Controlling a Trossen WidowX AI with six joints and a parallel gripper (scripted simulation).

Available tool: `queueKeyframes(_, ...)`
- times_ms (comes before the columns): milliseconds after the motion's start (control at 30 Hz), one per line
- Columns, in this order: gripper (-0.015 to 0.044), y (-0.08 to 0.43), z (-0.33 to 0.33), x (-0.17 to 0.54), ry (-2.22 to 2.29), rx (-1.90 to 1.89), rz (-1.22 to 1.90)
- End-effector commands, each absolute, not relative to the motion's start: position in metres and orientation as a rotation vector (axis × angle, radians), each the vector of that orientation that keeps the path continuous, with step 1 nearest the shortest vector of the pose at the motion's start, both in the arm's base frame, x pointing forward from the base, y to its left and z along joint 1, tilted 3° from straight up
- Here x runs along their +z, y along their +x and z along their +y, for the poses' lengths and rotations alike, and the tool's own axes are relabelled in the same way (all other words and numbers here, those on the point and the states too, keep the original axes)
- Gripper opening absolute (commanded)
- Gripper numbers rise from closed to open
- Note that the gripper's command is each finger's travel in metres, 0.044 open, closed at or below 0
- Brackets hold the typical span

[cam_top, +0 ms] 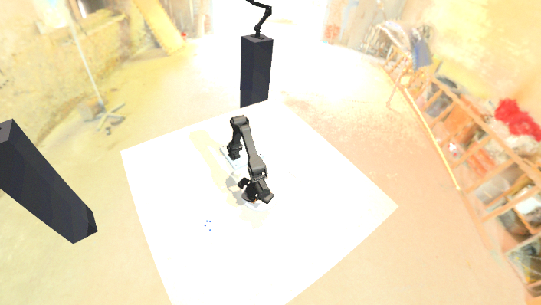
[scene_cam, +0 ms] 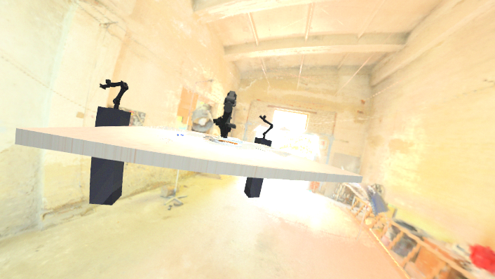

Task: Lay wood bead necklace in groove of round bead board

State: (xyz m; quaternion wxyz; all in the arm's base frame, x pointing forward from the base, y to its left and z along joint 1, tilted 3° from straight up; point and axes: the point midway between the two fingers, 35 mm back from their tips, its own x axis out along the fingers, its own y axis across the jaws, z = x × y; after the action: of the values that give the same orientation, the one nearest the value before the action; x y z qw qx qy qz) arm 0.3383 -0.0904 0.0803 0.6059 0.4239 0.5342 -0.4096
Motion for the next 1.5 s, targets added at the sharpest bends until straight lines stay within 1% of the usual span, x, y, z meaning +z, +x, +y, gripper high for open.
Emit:
queueKeyframes(0, 0.012, 0.337, -0.09, 0.072, 0.982, -0.952, 1.244)
queueKeyframes(533, 0.012, 0.336, -0.09, 0.053, 0.985, -0.957, 1.25)
queueKeyframes(667, 0.0015, 0.337, -0.091, 0.056, 0.979, -0.954, 1.247)
queueKeyframes(700, 0.0, 0.337, -0.091, 0.056, 0.979, -0.954, 1.247)
queueKeyframes(1467, 0.0, 0.337, -0.091, 0.056, 0.979, -0.954, 1.247)
